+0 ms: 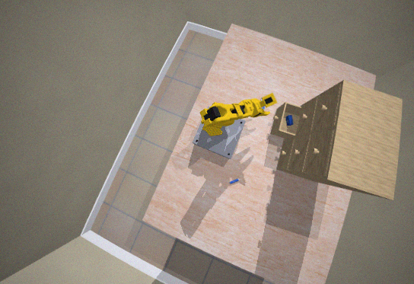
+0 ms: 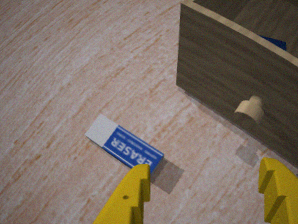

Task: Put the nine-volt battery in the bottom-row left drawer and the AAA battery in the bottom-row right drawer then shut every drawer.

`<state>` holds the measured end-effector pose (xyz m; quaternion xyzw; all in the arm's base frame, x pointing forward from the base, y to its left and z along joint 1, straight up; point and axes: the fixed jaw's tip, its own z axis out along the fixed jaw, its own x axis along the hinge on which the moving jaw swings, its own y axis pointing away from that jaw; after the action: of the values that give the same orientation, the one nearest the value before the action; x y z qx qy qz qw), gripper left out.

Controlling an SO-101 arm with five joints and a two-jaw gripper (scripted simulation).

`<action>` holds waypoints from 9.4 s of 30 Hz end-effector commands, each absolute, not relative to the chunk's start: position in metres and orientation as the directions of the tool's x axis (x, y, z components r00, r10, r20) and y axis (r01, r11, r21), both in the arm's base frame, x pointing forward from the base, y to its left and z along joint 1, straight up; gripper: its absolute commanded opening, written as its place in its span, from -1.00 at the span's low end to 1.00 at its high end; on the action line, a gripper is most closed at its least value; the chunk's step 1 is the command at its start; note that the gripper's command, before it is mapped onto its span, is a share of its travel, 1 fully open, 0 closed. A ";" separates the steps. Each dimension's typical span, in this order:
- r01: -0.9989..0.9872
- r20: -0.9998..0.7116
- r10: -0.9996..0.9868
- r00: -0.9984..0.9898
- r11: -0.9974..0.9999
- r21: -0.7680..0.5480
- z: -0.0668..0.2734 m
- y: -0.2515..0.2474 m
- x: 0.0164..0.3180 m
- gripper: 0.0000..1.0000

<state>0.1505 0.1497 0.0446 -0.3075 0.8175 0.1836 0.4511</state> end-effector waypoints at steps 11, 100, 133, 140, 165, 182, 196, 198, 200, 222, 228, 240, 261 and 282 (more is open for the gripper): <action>-0.672 -0.853 -0.331 -0.404 0.740 0.032 0.044 0.150 0.148 -0.56; -0.600 -0.939 -0.196 -0.282 0.800 0.013 -0.003 0.147 0.182 -0.57; -0.592 -0.939 -0.193 -0.284 0.806 0.013 -0.004 0.145 0.183 -0.57; -0.592 -0.939 -0.193 -0.284 0.806 0.013 -0.004 0.145 0.183 -0.57; -0.549 -0.939 -0.179 -0.293 0.836 0.012 -0.020 0.150 0.212 -0.57; -0.540 -0.939 -0.176 -0.294 0.842 0.011 -0.023 0.150 0.218 -0.57; -0.538 -0.939 -0.175 -0.295 0.843 0.011 -0.023 0.150 0.218 -0.57; -0.537 -0.939 -0.175 -0.295 0.844 0.011 -0.024 0.149 0.218 -0.57; -0.536 -0.939 -0.175 -0.295 0.844 0.011 -0.024 0.149 0.219 -0.57; -0.530 -0.939 -0.172 -0.296 0.848 0.011 -0.027 0.148 0.220 -0.57; -0.529 -0.939 -0.172 -0.296 0.848 0.011 -0.026 0.148 0.220 -0.57; -0.522 -0.939 -0.170 -0.298 0.853 0.011 -0.026 0.146 0.222 -0.57; -0.520 -0.939 -0.169 -0.298 0.854 0.011 -0.025 0.146 0.222 -0.57; -0.497 -0.939 -0.161 -0.303 0.868 0.011 -0.024 0.140 0.226 -0.57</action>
<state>0.2205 0.1456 -0.0252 -0.2158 0.7915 0.1631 0.5481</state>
